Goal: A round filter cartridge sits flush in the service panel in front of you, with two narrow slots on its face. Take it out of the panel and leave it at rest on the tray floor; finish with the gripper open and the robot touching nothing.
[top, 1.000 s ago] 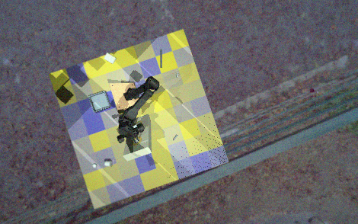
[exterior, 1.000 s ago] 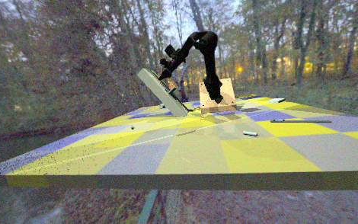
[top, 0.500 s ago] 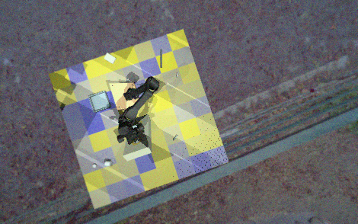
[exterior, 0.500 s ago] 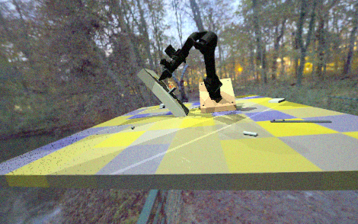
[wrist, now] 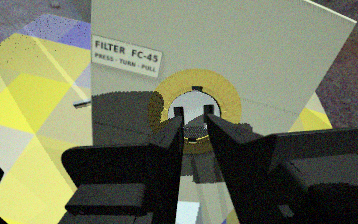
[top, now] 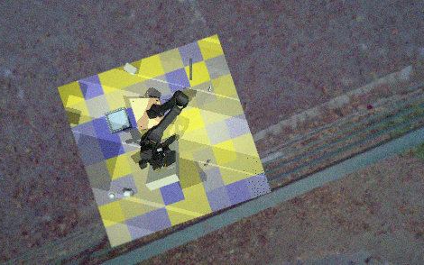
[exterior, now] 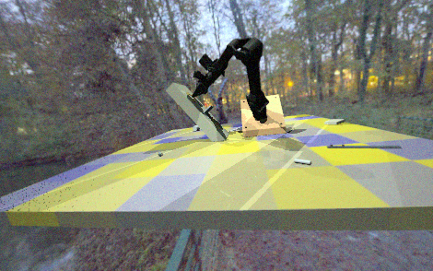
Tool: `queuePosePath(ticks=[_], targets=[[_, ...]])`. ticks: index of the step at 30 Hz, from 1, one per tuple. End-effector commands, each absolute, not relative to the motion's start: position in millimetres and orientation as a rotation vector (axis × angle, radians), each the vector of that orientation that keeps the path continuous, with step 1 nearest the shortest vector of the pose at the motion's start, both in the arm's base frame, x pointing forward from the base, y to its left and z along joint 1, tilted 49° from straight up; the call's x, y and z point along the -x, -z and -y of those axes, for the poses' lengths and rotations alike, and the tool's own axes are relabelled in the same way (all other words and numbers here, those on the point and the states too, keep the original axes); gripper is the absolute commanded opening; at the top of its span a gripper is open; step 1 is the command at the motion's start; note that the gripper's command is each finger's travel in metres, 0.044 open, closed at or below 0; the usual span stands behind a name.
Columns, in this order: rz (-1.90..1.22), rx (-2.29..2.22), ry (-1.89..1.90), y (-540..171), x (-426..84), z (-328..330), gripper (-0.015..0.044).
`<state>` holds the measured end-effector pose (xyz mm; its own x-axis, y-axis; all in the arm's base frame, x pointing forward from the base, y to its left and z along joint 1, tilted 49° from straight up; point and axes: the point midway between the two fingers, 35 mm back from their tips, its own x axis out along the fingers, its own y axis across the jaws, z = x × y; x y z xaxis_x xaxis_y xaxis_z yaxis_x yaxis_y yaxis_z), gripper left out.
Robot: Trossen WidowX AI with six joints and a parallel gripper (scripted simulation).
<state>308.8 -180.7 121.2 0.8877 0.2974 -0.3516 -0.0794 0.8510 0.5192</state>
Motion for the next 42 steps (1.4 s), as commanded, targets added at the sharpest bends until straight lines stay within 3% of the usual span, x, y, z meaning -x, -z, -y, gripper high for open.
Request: queuePosePath(ticks=[1,42], targets=[[-0.440,-0.520,-0.199,-122.7,-310.0,182.8,0.0096],[-0.440,-0.520,-0.199,-119.5,-311.3,180.3,0.0096]])
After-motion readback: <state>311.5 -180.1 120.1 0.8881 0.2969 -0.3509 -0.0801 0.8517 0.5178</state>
